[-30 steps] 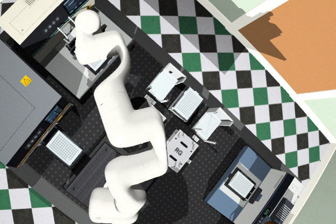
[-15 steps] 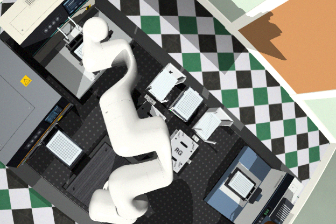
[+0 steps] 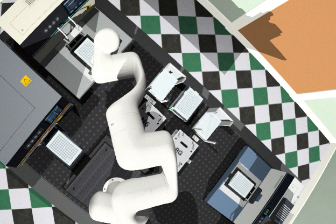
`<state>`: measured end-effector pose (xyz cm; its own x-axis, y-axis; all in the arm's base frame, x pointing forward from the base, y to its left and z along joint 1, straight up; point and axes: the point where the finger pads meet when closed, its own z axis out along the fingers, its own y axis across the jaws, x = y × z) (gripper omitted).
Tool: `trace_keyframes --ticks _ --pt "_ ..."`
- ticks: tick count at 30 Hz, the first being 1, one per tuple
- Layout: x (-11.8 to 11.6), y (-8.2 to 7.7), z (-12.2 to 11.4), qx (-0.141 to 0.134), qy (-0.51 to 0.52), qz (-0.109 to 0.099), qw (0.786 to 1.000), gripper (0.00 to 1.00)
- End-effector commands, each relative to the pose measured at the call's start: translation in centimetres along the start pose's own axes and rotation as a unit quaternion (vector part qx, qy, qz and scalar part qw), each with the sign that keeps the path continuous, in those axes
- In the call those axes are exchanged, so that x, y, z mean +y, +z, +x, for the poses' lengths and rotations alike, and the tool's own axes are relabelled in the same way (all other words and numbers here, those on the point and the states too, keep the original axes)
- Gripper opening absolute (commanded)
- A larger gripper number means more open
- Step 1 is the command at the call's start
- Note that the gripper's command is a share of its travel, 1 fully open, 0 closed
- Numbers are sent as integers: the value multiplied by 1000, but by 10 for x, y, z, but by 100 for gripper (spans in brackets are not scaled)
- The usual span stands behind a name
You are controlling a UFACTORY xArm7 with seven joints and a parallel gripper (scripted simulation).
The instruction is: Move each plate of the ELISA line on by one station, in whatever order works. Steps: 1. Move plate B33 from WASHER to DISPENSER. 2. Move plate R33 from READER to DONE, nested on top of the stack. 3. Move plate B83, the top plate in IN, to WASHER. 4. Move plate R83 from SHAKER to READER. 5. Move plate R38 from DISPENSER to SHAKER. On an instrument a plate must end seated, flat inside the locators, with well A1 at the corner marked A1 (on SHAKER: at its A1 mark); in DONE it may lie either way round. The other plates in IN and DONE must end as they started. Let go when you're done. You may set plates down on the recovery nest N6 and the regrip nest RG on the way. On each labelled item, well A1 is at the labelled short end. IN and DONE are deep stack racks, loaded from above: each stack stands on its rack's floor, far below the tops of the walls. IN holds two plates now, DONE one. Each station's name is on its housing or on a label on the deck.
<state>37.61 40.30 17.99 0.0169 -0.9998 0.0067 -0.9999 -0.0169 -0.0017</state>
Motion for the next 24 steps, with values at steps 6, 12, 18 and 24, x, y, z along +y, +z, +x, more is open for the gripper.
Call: trace_keyframes --ticks 6,12,18,24 --pt "0 -2 19 -2 0 2 1000 100" --pt "1 -2 39 -2 0 2 1000 100" --pt "2 -2 52 -2 0 2 1000 100" --pt "3 -2 72 -2 0 2 1000 100"
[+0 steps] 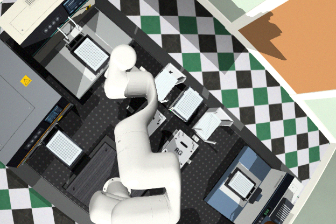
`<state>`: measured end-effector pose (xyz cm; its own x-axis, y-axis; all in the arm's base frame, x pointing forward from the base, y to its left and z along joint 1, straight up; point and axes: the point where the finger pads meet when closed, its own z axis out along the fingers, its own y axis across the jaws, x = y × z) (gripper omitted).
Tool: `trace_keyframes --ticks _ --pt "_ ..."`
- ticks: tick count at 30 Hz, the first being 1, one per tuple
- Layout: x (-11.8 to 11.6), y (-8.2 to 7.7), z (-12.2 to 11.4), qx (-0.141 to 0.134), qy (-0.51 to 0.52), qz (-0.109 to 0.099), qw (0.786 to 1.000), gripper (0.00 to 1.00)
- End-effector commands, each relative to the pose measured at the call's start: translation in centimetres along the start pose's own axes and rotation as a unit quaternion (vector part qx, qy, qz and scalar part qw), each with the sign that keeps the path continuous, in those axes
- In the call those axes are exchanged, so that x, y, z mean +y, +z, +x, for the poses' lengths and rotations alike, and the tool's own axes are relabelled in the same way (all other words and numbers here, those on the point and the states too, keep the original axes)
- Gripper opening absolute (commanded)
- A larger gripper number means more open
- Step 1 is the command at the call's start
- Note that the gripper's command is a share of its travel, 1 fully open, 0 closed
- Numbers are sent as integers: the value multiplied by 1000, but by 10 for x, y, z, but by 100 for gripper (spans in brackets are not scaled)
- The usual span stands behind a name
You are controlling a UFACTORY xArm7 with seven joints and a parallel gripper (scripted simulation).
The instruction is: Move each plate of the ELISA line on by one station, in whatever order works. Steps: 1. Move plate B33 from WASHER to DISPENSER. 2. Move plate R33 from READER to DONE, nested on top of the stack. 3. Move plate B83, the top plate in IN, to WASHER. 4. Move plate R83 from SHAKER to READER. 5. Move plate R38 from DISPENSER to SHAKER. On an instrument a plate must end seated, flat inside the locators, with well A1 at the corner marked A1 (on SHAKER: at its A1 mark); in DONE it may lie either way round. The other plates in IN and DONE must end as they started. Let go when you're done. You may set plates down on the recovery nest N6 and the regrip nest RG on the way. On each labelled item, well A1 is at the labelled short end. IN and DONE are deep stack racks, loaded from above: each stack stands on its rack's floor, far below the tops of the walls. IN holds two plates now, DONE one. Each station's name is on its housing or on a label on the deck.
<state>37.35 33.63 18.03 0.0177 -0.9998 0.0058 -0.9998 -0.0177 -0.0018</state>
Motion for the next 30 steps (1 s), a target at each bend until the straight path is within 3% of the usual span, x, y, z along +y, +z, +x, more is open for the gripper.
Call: trace_keyframes --ticks 1,30 --pt "-1 -2 9 -2 0 2 1000 100" --pt "4 -2 93 -1 0 2 1000 100"
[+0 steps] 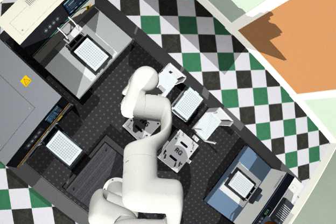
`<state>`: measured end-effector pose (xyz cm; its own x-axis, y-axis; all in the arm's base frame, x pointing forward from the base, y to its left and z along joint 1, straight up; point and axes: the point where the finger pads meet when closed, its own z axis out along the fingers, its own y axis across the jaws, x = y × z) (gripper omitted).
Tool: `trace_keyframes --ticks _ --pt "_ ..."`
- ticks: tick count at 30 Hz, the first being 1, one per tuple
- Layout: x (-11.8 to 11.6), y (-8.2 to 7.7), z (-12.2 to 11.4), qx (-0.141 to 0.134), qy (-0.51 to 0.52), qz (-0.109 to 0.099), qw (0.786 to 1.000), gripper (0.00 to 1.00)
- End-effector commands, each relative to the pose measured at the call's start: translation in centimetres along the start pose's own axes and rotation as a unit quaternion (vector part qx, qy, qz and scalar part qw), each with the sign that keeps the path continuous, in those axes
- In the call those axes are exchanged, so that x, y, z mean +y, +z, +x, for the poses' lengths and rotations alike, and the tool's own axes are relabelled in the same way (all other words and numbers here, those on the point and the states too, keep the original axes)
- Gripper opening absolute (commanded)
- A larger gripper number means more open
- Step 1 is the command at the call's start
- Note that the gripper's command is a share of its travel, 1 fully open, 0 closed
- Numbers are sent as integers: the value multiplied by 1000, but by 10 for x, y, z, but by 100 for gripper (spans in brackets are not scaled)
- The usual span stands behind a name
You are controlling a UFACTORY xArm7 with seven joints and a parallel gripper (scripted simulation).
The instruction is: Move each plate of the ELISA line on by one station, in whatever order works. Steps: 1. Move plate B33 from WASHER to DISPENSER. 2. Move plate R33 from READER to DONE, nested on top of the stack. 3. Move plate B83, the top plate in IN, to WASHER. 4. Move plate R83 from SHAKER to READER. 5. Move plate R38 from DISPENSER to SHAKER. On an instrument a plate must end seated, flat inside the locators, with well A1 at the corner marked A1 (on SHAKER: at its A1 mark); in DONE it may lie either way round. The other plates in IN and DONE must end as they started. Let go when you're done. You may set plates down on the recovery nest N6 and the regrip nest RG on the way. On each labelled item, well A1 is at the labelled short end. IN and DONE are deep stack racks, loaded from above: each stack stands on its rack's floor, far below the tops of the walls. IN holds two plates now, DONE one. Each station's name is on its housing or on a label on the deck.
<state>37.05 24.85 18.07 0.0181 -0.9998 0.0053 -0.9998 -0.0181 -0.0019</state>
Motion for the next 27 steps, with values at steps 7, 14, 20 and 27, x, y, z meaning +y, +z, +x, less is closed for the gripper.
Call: trace_keyframes --ticks 7,14,20,27 --pt "0 -2 28 -1 0 2 1000 100" --pt "1 -2 48 -1 0 2 1000 100" --pt "2 -2 65 -1 0 2 1000 100" --pt "4 -2 88 -1 0 2 1000 100"
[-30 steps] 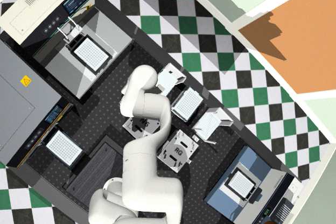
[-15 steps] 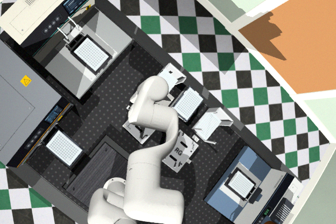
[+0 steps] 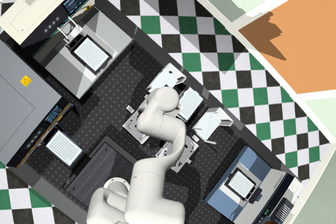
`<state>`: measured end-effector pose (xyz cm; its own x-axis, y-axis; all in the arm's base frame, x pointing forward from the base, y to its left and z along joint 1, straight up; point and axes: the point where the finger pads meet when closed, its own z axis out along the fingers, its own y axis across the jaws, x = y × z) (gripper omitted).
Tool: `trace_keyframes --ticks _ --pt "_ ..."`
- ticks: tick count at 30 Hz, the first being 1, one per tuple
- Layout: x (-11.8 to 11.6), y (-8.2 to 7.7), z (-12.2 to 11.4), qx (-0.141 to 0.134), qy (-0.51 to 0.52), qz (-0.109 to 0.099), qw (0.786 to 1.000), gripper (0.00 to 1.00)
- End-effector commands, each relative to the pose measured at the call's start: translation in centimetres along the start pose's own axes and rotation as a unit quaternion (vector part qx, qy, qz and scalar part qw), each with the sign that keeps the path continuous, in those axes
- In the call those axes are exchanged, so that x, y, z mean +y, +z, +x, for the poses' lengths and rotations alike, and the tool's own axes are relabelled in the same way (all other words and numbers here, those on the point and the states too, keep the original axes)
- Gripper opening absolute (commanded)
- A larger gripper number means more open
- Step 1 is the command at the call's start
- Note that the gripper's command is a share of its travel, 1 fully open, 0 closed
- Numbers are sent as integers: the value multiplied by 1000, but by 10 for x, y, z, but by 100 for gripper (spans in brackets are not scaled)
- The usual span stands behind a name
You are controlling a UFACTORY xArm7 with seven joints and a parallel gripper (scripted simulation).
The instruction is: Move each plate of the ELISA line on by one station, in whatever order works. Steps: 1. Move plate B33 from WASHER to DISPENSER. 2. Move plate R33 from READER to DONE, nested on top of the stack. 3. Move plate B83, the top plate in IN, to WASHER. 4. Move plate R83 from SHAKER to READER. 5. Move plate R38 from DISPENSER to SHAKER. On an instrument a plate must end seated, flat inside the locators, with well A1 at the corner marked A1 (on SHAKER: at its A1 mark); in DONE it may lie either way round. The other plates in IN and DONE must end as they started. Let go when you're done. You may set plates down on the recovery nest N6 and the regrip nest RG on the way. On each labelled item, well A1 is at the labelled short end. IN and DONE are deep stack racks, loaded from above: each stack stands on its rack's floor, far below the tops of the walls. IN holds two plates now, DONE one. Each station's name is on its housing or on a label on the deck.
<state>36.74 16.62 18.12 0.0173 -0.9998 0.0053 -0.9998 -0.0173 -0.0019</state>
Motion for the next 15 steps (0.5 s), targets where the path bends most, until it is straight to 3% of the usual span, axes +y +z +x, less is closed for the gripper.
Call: trace_keyframes --ticks 1,15 --pt "-1 -2 9 -1 0 2 1000 100" --pt "16 -2 46 -1 0 2 1000 100"
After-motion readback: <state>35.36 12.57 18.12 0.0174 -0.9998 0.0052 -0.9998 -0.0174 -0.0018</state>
